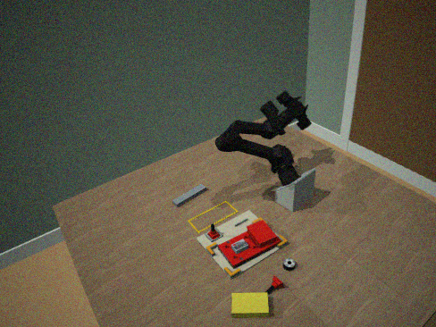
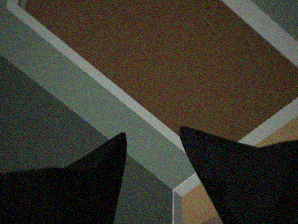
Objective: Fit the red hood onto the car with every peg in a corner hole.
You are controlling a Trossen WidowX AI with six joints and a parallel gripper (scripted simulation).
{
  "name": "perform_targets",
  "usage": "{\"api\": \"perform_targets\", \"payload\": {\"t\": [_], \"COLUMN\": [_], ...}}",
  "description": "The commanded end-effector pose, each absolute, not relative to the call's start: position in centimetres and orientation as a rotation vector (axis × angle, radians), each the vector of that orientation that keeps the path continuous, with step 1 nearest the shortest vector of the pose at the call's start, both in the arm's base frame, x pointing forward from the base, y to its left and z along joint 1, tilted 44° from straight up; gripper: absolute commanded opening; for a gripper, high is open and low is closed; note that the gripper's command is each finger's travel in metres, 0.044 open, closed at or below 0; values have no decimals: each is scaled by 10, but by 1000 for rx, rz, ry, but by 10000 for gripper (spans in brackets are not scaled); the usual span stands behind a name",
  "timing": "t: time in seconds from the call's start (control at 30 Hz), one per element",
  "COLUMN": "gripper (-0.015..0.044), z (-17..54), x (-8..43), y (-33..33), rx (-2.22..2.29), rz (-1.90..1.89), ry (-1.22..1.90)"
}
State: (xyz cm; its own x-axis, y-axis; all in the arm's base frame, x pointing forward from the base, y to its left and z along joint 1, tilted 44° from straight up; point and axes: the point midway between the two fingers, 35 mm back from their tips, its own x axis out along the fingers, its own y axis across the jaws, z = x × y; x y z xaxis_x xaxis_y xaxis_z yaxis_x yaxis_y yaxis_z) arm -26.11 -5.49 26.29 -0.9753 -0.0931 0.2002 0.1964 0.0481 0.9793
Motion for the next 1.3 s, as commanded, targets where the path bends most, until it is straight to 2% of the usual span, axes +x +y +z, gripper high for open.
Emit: {"api": "perform_targets", "payload": {"t": [0.0,0.23,0.27,0.77,1.27], "gripper": [246,430,440,440,440], "z": [263,263,263,262,259], "x": [-261,-258,-257,-220,-124], "y": [-55,-85,-91,-189,-283], "rx": [-104,20,45,378,592], "rz": [-2031,-2067,-2073,-2098,-1981], "ry": [-2109,-2005,-1982,-1565,-1002]}}
